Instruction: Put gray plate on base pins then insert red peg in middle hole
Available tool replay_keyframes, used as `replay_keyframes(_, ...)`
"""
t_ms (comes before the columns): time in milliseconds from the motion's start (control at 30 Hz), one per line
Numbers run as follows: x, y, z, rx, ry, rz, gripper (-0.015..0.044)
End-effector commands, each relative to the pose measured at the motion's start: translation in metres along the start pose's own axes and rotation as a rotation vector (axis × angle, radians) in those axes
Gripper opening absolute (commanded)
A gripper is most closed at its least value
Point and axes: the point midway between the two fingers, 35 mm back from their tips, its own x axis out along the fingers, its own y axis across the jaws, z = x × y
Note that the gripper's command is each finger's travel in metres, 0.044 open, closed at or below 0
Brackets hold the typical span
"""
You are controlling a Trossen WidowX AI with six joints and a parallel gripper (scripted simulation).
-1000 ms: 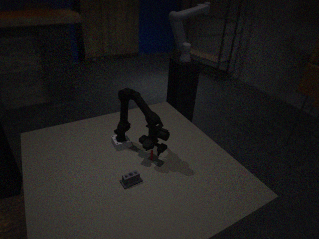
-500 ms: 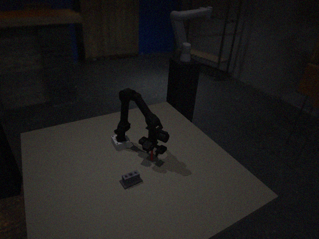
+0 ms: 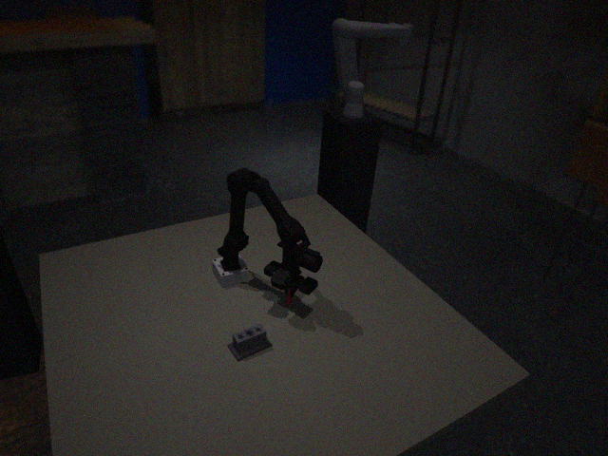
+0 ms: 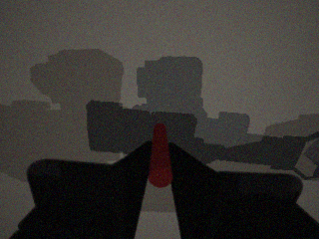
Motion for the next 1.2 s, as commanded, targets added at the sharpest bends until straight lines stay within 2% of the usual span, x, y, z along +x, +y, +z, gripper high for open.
replay_keyframes(0, 0.001, 0.000, 0.001, 0.006, -0.006, -0.001, 0.0000)
replay_keyframes(300, -0.007, 0.001, 0.001, 0.006, -0.006, 0.000, 0.0000)
replay_keyframes(1133, -0.084, 0.006, 0.000, 0.006, -0.006, 0.000, 0.0000)
replay_keyframes(1167, -0.070, 0.004, 0.000, 0.009, 0.000, -0.013, 0.0000)
